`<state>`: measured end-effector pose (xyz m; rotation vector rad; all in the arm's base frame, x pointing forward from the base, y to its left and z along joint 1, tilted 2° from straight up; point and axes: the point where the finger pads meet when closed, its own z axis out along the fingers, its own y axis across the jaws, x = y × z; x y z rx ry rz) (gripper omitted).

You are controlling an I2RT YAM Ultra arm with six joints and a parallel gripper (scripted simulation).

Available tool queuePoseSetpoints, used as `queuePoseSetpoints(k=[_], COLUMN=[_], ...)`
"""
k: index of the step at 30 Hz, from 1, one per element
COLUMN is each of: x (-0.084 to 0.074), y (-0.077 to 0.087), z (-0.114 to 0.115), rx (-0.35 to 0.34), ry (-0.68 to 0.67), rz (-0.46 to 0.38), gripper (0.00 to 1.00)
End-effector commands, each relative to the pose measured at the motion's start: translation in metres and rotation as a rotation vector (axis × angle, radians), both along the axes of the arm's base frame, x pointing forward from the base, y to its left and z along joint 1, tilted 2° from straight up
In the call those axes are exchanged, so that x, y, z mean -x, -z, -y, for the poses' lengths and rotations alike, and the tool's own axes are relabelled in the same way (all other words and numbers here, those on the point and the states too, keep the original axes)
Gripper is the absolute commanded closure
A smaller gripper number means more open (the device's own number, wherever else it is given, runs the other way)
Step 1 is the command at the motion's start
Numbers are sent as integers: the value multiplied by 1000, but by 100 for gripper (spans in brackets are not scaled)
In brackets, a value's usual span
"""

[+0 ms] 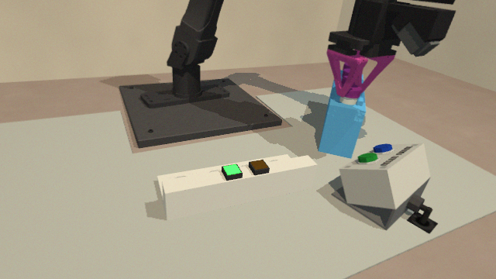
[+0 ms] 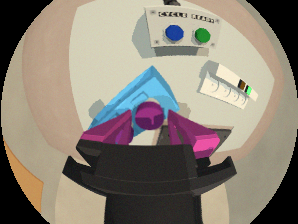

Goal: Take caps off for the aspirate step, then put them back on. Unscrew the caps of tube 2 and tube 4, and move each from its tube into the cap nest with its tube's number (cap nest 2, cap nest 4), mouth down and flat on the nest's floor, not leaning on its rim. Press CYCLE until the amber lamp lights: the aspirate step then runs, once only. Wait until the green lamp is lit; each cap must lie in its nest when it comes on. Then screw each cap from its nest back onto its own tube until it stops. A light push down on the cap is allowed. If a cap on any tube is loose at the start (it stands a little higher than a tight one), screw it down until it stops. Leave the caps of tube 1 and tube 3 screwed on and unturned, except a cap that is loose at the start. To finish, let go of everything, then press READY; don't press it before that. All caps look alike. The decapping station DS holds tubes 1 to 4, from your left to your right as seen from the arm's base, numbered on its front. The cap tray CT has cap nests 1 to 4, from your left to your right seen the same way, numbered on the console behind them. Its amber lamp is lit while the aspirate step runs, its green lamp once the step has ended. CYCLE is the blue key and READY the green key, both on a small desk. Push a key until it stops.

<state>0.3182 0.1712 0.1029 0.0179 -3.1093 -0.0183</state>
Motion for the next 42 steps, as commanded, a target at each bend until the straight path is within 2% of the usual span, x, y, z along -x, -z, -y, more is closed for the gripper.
queuePoseSetpoints(k=[1,5,6,7,8,10,13,16,17,18,19,23,24,33,34,42], x=[-1,-1,-1,-1,-1,-1,-1,-1,-1,-1,-1,-1,-1,-2,-2,-2], y=[-4,-4,-4,-4,-4,-4,-4,-4,-4,-4,-4,-4,-4,-4,-4,-4], z=[0,0,0,-1,-1,-1,-1,-1,-1,-1,-1,-1,-1,-1,-1,-1], rx=[-12,-18,-18,-21,-21,-25,-25,-31,-32,-34,-34,-40,-41,-41,-41,-41], ry=[-221,-470,-471,-554,-554,-706,-721,-958,-971,-1054,-1054,-1301,-1335,-1335,-1335,-1335], rz=[14,17,17,18,18,20,20,24,24,25,25,28,28,28,28,28], gripper=[51,51,51,51,51,51,51,51,51,51,51,51,51,51,100,100])
